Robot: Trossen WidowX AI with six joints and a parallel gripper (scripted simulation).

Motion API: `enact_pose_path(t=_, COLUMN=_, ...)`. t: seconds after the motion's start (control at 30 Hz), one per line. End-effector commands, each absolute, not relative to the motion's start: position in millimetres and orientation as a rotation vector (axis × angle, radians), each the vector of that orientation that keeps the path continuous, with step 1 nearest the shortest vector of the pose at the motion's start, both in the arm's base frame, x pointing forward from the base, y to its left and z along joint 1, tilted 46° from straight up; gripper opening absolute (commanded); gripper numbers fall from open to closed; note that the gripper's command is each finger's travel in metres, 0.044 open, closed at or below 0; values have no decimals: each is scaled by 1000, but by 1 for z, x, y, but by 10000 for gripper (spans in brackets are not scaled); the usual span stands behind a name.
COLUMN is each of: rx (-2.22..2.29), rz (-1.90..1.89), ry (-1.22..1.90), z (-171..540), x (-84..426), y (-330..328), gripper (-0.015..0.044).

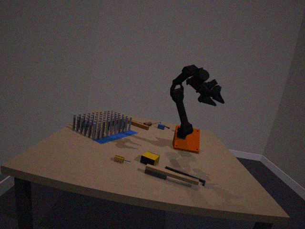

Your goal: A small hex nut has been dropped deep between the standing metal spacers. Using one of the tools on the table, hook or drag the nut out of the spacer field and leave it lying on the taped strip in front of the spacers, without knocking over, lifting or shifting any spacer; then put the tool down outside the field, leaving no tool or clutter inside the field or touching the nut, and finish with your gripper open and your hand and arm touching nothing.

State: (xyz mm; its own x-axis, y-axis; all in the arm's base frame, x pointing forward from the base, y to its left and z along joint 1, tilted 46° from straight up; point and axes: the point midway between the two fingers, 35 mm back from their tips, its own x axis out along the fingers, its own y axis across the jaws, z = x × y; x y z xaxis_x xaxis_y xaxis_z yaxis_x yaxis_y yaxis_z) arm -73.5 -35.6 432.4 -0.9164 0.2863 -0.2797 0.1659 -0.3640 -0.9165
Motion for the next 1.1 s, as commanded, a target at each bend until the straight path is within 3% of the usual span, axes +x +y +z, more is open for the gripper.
enact_pose_path(t=0.0, rx=-619, rz=2457, ry=-1722, z=433, x=-74, y=-35, gripper=426)
enact_pose_path(t=0.17, rx=-683, rz=2401, ry=-1566, z=437, x=-88, y=-5, gripper=440)
enact_pose_path(t=0.53, rx=-794, rz=2168, ry=-946, z=440, x=-96, y=130, gripper=440)
enact_pose_path(t=0.8, rx=-768, rz=1926, ry=-558, z=423, x=-45, y=221, gripper=440)
enact_pose_path(t=1.07, rx=-705, rz=1642, ry=-260, z=392, x=45, y=278, gripper=440)
